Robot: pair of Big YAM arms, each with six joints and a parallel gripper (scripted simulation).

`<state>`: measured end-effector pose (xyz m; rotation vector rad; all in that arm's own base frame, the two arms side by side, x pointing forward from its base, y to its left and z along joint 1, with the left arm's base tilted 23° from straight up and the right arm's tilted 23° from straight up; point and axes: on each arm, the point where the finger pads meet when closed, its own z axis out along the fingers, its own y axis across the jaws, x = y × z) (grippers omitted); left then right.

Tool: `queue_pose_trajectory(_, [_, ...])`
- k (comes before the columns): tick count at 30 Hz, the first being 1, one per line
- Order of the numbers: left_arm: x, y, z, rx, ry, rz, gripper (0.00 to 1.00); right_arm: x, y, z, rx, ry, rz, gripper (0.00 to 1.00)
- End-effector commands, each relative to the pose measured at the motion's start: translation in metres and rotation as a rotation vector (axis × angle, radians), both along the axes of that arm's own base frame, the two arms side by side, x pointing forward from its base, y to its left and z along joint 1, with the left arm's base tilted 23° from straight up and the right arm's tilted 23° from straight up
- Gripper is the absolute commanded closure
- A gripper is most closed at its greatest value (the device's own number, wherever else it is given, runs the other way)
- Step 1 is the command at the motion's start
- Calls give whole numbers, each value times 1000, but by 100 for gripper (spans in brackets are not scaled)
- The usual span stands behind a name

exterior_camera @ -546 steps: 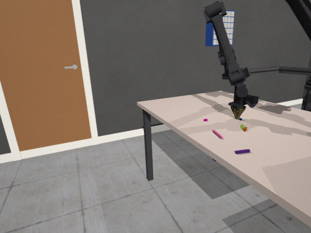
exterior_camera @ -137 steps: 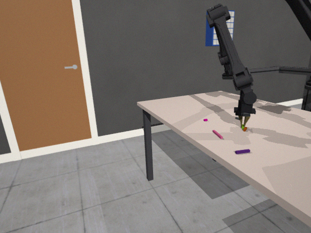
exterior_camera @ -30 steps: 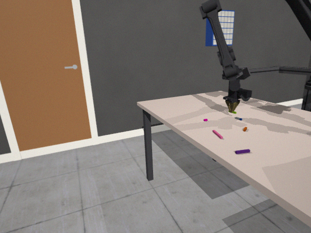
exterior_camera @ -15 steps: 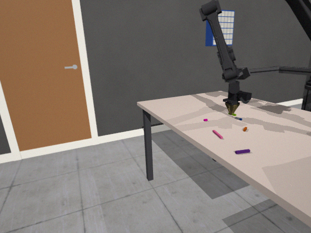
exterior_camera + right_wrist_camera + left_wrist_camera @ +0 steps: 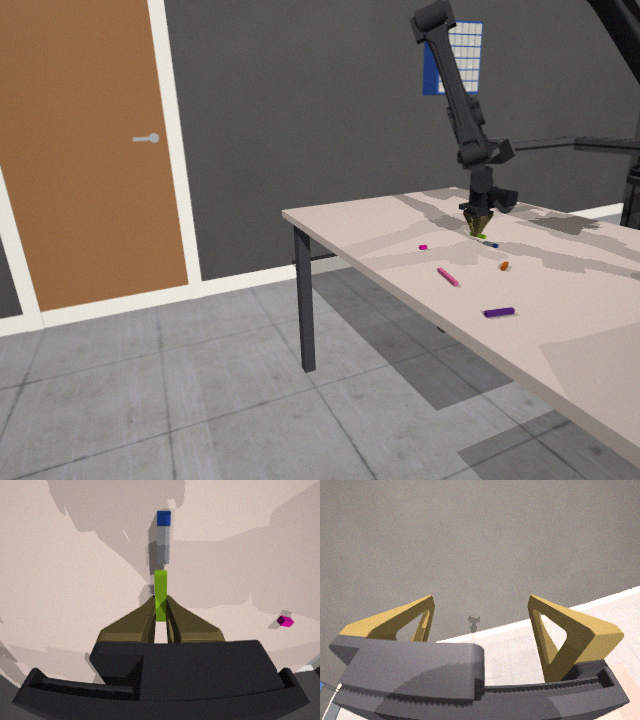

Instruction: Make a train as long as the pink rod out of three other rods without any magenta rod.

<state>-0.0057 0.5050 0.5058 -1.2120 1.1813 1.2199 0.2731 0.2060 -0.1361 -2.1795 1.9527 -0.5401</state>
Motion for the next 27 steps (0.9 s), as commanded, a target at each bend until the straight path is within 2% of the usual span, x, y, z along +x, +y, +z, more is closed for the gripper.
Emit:
queue_pose_trajectory(1, [-5,-2,48,88,13,9,0,8,8,6,28,-19,8,96])
queue_pose_trajectory(27, [-5,-2,48,88,13,9,0,13,9,10,31,-23,5,96])
